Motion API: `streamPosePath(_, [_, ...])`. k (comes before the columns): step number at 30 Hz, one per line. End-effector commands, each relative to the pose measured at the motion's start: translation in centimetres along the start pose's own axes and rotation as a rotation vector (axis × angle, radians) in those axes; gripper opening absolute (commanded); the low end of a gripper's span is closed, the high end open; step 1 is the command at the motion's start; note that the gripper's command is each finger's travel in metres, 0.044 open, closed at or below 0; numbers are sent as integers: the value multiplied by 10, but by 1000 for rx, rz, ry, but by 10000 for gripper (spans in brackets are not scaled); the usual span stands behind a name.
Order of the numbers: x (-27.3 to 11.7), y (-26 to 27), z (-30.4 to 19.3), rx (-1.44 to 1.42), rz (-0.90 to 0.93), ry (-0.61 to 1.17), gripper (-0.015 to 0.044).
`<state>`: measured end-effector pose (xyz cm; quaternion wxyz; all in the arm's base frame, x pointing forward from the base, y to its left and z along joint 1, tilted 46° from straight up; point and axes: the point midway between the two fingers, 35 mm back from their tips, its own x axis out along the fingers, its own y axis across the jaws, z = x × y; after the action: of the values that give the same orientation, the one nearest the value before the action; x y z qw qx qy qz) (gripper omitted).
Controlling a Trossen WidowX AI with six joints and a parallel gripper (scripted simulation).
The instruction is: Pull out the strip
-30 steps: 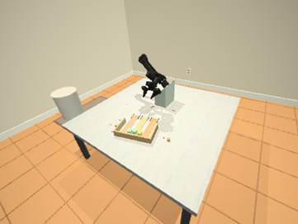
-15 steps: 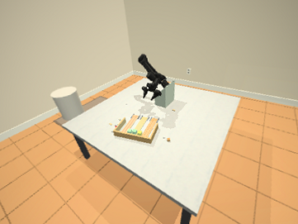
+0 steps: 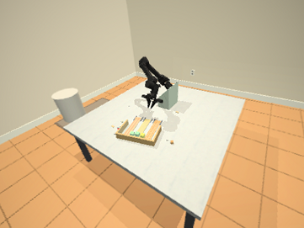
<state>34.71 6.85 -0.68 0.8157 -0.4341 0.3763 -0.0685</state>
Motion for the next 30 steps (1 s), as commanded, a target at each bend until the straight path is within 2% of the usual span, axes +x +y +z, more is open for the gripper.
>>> streamPosePath(1, [46,-10,1,-58,42,291,0])
streamPosePath(10, [72,-37,-13,-120,102,625,0])
streamPosePath(30, [70,-33,-18,-121,103,633,0])
